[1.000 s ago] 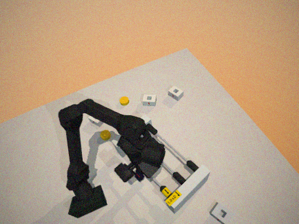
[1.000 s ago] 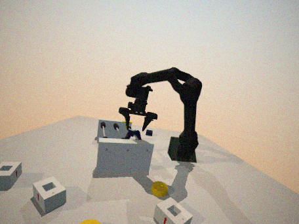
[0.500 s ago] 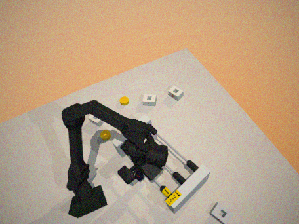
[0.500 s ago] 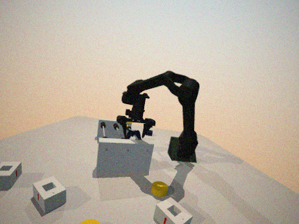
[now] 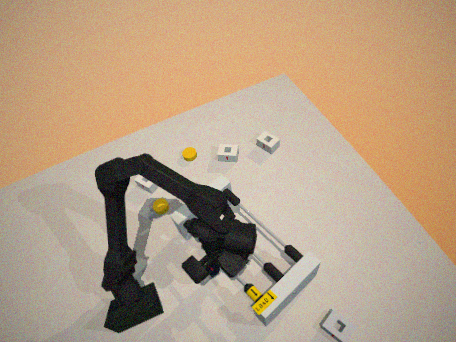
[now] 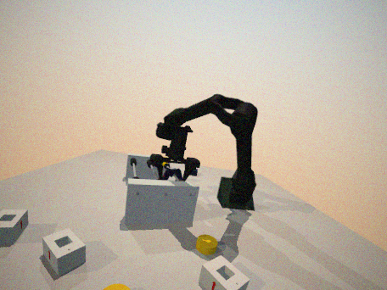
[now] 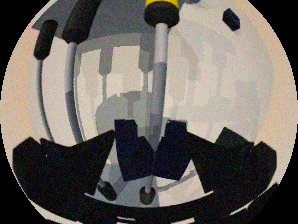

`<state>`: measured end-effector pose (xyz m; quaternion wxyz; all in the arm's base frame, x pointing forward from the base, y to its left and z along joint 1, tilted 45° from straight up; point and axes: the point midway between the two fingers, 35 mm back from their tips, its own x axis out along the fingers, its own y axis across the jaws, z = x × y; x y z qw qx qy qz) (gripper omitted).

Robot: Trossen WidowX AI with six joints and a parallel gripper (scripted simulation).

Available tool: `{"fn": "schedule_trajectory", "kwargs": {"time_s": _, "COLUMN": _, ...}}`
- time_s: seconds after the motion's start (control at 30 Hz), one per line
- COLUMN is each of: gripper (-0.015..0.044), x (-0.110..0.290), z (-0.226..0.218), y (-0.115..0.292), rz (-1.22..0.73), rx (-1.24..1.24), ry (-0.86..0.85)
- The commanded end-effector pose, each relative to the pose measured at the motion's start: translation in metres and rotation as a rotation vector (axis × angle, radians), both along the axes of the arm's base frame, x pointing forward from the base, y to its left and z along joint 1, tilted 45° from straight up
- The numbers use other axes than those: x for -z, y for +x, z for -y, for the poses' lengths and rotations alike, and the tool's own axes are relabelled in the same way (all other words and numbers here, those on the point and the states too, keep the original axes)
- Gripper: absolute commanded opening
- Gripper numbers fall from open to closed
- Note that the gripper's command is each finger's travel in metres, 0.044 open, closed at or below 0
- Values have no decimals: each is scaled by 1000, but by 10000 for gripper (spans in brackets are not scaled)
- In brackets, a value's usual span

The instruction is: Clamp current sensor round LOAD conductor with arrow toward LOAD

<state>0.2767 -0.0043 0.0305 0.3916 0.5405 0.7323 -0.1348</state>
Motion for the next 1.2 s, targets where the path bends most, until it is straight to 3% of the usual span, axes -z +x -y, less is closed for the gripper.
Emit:
{"fn": "schedule_trajectory", "kwargs": {"time_s": 0.0, "gripper": 440, "x": 4, "z": -4, "y": 0, "rz": -1, "rx": 6, "ry": 2}}
{"fn": "schedule_trajectory", "kwargs": {"time_s": 0.2, "gripper": 440, "x": 8, "z": -9, "y": 0, "rz": -1, "rx": 6, "ry": 3}}
{"fn": "schedule_trajectory", "kwargs": {"time_s": 0.97, "gripper": 287, "x": 5, "z": -5, "y": 1, "rz": 5, "rx": 8, "ry": 1}}
{"fn": "schedule_trajectory", "kwargs": {"time_s": 1.17, "gripper": 129, "x": 5, "z": -5, "y": 1, "rz": 5, "rx": 8, "ry": 1}}
